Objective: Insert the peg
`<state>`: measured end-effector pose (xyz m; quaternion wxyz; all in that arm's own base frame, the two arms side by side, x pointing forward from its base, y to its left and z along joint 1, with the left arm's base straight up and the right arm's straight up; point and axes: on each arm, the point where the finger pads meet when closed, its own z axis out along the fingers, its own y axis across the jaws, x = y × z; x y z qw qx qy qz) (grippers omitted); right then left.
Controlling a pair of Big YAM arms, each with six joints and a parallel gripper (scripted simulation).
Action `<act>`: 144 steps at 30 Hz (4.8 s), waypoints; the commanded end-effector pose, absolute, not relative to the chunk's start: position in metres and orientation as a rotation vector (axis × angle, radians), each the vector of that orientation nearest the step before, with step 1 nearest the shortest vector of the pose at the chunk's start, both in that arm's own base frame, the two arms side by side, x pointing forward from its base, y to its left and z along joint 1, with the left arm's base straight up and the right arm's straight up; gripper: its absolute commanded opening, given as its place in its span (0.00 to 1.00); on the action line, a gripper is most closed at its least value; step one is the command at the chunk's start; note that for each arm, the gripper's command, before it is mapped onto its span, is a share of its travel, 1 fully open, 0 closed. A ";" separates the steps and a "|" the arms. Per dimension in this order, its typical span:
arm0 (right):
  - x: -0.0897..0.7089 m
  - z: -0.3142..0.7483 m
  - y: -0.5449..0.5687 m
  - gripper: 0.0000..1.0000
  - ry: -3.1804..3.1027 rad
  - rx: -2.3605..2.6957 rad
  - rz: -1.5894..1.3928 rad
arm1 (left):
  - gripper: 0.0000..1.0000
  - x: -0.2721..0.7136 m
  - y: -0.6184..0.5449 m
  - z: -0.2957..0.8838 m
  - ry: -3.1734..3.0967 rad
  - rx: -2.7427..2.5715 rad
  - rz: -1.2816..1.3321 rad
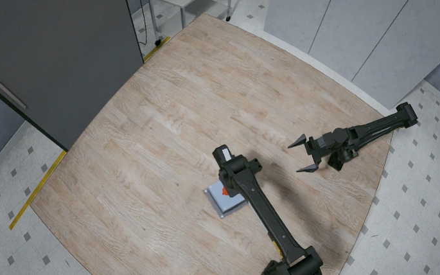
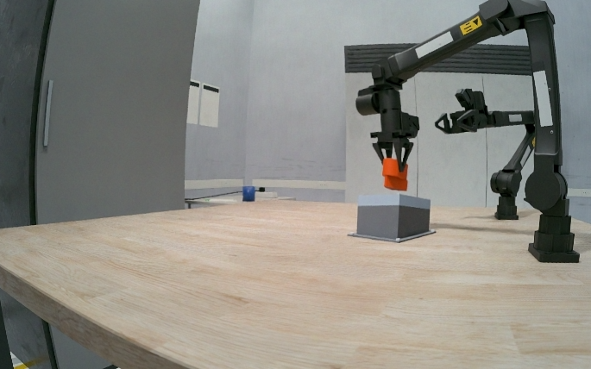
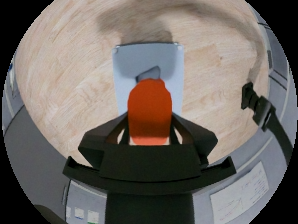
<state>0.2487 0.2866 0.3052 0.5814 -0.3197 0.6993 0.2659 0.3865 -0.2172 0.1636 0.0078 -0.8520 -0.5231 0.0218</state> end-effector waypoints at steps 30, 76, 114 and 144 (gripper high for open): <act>0.251 0.323 0.289 1.00 1.603 -0.731 0.629 | 0.40 0.398 -0.240 0.177 -1.745 -2.671 0.139; 0.251 0.323 0.289 1.00 1.603 -0.731 0.629 | 0.40 0.386 -0.220 0.107 -1.687 -2.623 0.194; 0.251 0.323 0.289 1.00 1.603 -0.731 0.629 | 1.00 0.403 -0.223 0.192 -1.725 -2.687 0.127; 0.251 0.323 0.289 1.00 1.603 -0.731 0.629 | 1.00 0.399 -0.223 0.246 -1.704 -2.654 0.160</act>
